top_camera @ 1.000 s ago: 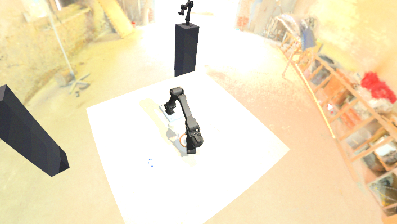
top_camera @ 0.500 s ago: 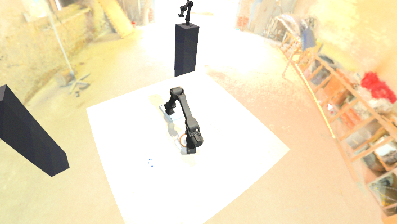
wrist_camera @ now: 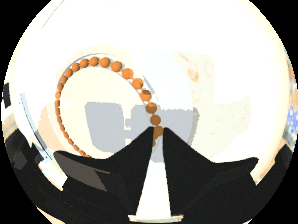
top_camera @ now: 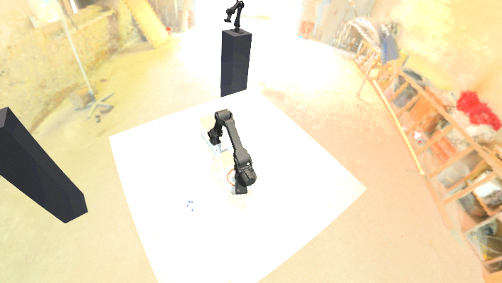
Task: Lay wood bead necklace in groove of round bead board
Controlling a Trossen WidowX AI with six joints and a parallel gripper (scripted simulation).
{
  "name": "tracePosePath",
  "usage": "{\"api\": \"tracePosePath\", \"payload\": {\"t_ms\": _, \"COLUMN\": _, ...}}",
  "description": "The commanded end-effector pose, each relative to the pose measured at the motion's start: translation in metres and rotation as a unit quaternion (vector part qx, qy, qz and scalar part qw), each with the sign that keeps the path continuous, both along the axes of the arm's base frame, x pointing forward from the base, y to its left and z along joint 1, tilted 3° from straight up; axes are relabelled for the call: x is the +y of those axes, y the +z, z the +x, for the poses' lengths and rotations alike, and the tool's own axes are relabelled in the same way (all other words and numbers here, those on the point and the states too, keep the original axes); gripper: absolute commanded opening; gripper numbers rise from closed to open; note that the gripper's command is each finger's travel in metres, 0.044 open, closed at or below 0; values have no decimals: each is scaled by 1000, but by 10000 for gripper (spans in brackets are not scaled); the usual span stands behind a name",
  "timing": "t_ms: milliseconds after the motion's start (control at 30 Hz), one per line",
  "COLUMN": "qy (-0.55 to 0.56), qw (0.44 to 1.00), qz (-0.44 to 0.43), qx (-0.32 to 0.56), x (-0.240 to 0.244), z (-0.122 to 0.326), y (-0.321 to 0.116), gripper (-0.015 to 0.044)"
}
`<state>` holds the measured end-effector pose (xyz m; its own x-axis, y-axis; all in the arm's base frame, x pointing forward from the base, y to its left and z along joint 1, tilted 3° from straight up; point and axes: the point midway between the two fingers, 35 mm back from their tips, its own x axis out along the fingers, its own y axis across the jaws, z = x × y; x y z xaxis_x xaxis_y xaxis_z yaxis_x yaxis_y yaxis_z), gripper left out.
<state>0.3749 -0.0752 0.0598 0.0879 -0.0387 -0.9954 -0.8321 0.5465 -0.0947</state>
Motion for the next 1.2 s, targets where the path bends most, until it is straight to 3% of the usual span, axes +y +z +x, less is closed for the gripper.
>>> {"api": "tracePosePath", "payload": {"t_ms": 0, "qy": 0, "qw": 1000, "qz": 0, "qx": 0, "x": 0, "z": 0, "y": 0, "gripper": 26}}
{"api": "tracePosePath", "payload": {"t_ms": 533, "qy": 0, "qw": 1000, "qz": 1, "qx": 3, "x": 0, "z": -2, "y": 0, "gripper": 440}}
{"api": "tracePosePath", "payload": {"t_ms": 1133, "qy": 0, "qw": 1000, "qz": 2, "qx": 3, "x": 0, "z": -2, "y": 4, "gripper": 440}}
{"api": "tracePosePath", "payload": {"t_ms": 1167, "qy": -1, "qw": 1000, "qz": 2, "qx": 3, "x": 0, "z": -2, "y": 6, "gripper": 414}}
